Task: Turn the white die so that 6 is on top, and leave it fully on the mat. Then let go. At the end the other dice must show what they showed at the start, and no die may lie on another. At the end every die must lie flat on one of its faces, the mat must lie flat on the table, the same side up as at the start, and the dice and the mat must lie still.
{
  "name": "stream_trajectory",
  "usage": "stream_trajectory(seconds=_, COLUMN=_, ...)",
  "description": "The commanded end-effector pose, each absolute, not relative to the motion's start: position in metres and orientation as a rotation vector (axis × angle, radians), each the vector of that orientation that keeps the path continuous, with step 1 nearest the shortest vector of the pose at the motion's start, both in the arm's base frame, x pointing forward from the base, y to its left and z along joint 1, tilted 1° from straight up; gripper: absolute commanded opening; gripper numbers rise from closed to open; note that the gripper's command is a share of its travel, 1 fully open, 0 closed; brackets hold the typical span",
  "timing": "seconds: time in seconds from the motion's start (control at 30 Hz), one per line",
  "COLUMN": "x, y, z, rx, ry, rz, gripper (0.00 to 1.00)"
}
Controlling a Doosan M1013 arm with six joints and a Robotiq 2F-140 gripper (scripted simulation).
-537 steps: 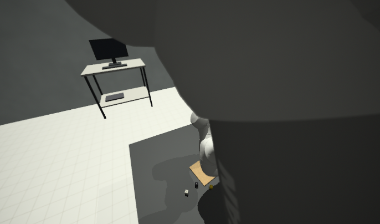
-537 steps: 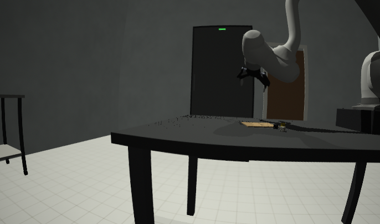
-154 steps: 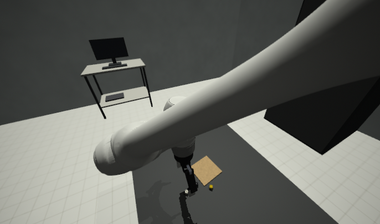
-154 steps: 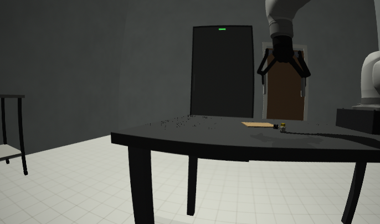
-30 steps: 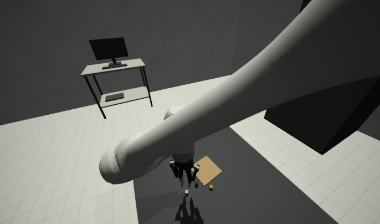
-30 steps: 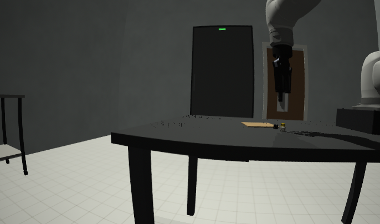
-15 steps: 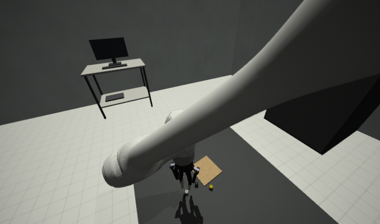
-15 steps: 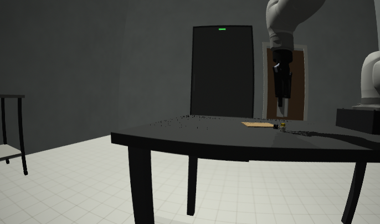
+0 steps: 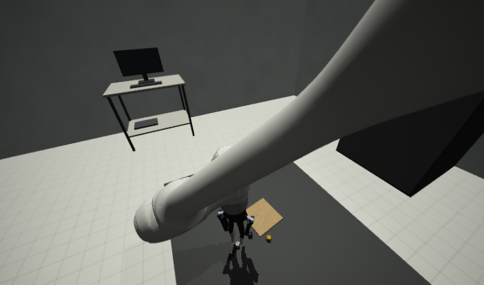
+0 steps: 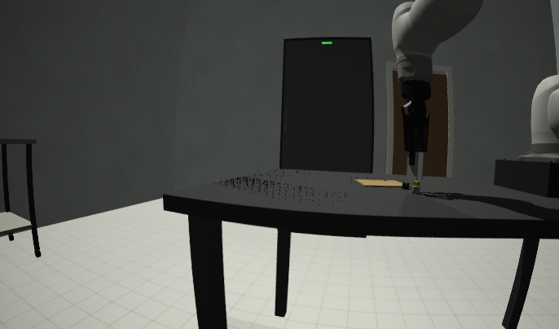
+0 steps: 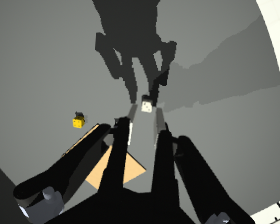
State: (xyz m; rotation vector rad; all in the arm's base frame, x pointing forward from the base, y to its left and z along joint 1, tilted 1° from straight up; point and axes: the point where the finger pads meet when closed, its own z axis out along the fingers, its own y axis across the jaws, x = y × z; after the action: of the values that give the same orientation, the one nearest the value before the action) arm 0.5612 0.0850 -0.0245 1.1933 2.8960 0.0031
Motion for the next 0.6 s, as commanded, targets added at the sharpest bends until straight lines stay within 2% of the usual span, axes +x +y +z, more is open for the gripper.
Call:
stream_trajectory(seconds=0.0, x=0.5613, y=0.085, z=-0.028, rx=1.193, ry=2.896, rz=0.003, gripper=0.19)
stream_trajectory(seconds=0.57, x=0.5613, y=0.085, z=-0.0331, rx=1.193, ry=2.896, rz=0.003, gripper=0.19)
